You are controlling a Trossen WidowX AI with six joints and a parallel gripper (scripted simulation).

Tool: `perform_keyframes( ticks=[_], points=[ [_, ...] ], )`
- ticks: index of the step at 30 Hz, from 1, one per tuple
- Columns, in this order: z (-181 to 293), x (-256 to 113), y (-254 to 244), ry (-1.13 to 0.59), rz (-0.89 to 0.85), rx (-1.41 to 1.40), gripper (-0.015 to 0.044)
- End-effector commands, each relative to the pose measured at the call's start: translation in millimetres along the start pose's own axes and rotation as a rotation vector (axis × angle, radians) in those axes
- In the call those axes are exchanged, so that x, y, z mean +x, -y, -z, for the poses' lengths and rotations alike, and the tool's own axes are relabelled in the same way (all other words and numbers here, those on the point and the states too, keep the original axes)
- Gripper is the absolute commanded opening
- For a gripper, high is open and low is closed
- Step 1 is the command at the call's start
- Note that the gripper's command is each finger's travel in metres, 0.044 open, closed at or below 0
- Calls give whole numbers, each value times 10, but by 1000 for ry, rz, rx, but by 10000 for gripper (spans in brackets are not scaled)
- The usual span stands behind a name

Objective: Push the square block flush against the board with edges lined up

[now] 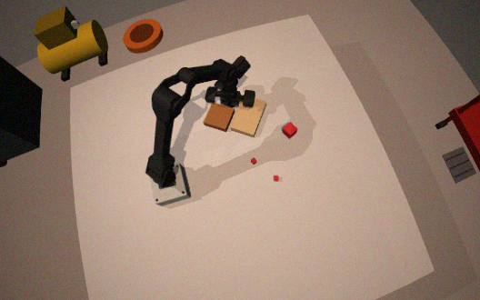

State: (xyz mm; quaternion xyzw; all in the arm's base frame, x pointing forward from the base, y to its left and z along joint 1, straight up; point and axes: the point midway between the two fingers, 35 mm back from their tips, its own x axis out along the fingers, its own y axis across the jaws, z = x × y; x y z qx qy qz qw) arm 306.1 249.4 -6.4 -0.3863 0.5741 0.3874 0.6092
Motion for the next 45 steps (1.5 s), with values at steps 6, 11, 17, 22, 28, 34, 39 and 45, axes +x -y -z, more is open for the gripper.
perform_keyframes(
  ticks=[6,11,17,22,28,34,39,45],
  points=[
    [-6,28,-6,-12,-6,-5,0],
    [-89,28,-1,-11,-6,-5,0],
    [-188,29,3,-11,-6,-5,0],
    [-269,31,4,-10,-6,-5,0],
    [-364,35,3,-9,-6,-5,0],
    [-455,39,-1,-9,-6,-5,0],
    [-431,-389,12,-8,-6,-6,0],
    [-425,-510,10,-9,-6,-5,0]
  ],
)
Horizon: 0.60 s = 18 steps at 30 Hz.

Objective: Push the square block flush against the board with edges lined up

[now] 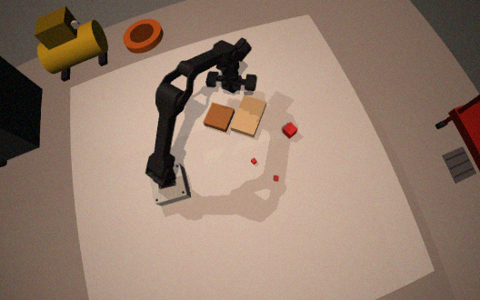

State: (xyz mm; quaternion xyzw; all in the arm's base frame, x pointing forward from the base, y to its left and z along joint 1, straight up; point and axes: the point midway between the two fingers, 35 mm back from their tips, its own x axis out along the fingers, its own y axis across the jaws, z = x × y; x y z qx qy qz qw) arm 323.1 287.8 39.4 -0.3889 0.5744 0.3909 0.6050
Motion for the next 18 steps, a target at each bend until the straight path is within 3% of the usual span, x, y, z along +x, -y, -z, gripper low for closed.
perform_keyframes(
  ticks=[1,4,18],
  points=[
    [13,-71,-4,-4,-2,5,0],
    [119,-74,-28,4,2,17,0],
    [1476,-98,-506,-15,-9,193,0]
  ],
)
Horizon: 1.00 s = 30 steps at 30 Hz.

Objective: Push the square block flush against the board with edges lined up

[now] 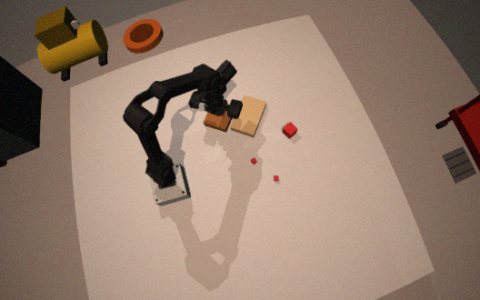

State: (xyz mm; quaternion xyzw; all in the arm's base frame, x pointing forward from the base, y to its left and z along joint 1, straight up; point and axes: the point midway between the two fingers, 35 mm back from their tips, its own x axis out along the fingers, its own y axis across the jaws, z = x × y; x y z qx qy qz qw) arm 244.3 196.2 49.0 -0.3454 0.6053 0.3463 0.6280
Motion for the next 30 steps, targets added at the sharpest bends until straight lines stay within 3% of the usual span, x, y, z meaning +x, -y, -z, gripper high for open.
perform_keyframes(
  ticks=[1,8,13,30],
  points=[
    [455,71,-119,-5,-6,52,0],
    [611,133,-157,-6,-2,56,0],
    [624,645,-157,-6,-2,56,0],
    [510,640,-147,-5,-2,56,0]
  ],
)
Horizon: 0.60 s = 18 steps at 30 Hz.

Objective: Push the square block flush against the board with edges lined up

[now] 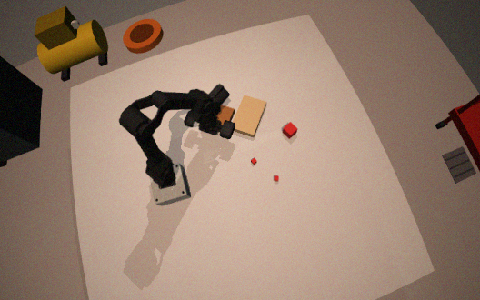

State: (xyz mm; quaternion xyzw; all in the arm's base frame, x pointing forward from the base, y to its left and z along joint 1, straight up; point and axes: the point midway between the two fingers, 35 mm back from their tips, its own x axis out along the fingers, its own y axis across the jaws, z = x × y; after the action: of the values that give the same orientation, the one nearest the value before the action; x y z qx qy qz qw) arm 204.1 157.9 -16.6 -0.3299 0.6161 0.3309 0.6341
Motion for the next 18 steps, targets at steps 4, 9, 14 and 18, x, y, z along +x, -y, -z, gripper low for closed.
perform_keyframes(
  ticks=[4,9,14,18],
  points=[
    [-89,1,5,1,1,6,0],
    [-144,-1,6,2,1,6,0],
    [-199,-1,6,2,1,6,0],
    [-243,-1,5,2,0,6,0]
  ],
)
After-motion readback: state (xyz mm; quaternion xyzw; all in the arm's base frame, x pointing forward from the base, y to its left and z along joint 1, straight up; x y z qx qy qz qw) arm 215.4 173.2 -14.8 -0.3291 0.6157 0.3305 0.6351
